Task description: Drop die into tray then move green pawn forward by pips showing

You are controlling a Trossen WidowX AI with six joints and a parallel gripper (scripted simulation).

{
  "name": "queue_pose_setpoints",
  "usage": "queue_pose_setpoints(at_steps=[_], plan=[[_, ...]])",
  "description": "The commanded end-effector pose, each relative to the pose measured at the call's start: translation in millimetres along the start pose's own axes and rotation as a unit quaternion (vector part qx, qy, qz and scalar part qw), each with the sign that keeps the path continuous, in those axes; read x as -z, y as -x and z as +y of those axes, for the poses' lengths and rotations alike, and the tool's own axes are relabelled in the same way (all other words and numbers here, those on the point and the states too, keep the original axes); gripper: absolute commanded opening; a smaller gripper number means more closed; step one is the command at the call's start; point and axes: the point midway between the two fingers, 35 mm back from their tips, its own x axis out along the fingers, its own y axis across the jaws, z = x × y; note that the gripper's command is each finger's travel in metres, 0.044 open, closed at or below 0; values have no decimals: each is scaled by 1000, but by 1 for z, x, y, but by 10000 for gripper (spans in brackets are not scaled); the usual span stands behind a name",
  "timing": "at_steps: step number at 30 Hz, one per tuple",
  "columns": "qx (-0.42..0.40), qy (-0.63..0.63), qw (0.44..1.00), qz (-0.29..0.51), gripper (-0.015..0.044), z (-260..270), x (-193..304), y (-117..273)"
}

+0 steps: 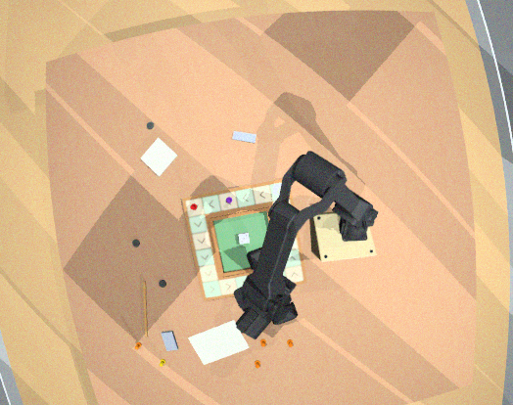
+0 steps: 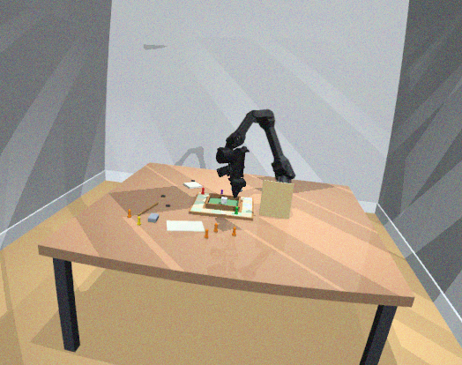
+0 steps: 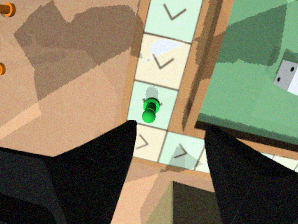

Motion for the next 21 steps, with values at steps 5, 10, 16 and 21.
queue_pose_setpoints(at_steps=[5,10,16,21], plan=[[11,-129,992,3,200,20,14,-11],[11,-129,992,3,200,20,14,-11],[11,-129,992,3,200,19,14,-26],[11,-129,992,3,200,19,14,-28]])
